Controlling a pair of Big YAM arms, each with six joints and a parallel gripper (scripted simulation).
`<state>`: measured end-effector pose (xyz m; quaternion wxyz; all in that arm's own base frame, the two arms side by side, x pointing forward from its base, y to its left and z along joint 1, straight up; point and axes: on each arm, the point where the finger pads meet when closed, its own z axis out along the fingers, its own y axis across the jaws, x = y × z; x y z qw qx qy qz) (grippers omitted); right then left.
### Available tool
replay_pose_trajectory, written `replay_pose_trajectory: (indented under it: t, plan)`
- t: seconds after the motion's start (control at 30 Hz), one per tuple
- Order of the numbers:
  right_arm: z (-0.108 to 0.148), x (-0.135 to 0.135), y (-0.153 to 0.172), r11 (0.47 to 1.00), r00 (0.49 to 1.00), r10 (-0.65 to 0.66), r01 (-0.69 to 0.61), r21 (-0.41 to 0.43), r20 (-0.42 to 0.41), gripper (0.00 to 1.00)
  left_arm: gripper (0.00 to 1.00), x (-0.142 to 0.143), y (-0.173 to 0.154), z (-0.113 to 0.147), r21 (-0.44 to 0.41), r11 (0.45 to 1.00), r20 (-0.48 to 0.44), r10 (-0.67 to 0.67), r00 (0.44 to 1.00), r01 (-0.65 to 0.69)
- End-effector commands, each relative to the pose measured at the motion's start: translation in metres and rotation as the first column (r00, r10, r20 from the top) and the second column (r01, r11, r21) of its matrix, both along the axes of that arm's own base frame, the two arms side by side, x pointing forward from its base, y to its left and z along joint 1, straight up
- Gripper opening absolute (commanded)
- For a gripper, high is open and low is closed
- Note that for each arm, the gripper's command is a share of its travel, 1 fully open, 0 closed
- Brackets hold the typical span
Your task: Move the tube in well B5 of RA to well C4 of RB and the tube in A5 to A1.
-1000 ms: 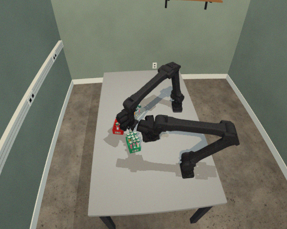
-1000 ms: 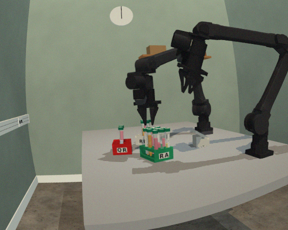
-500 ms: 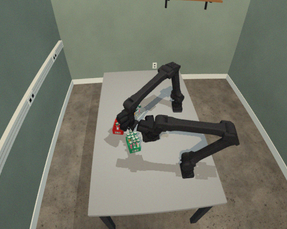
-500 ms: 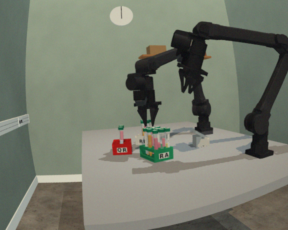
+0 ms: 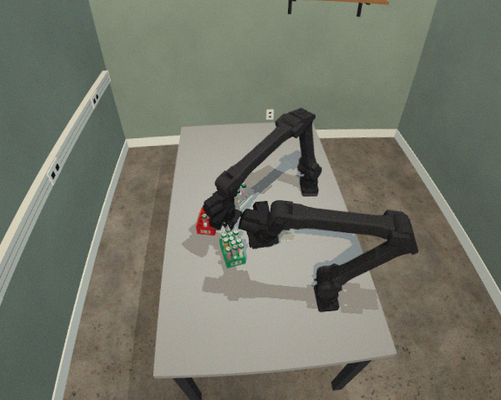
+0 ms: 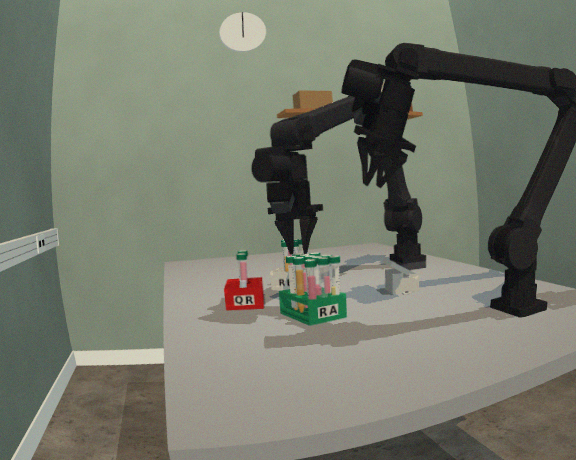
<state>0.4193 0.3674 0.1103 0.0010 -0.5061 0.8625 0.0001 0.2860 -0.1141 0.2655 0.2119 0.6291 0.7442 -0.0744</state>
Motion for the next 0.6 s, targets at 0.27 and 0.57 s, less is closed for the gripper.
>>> replay_pose_trajectory:
  t: [0.27,0.57]
  plan:
    - [-0.008,0.013,-0.001,1.0,1.0,-0.005,0.005,0.008,0.009,0.3,0.3,0.007,-0.001,0.016,-0.008,1.0,0.037,0.0,0.999,0.0]
    - [-0.016,0.009,-0.004,1.0,1.0,-0.005,0.005,0.0,-0.001,0.3,0.3,0.007,-0.001,0.016,-0.008,1.0,0.037,0.0,0.999,0.0]
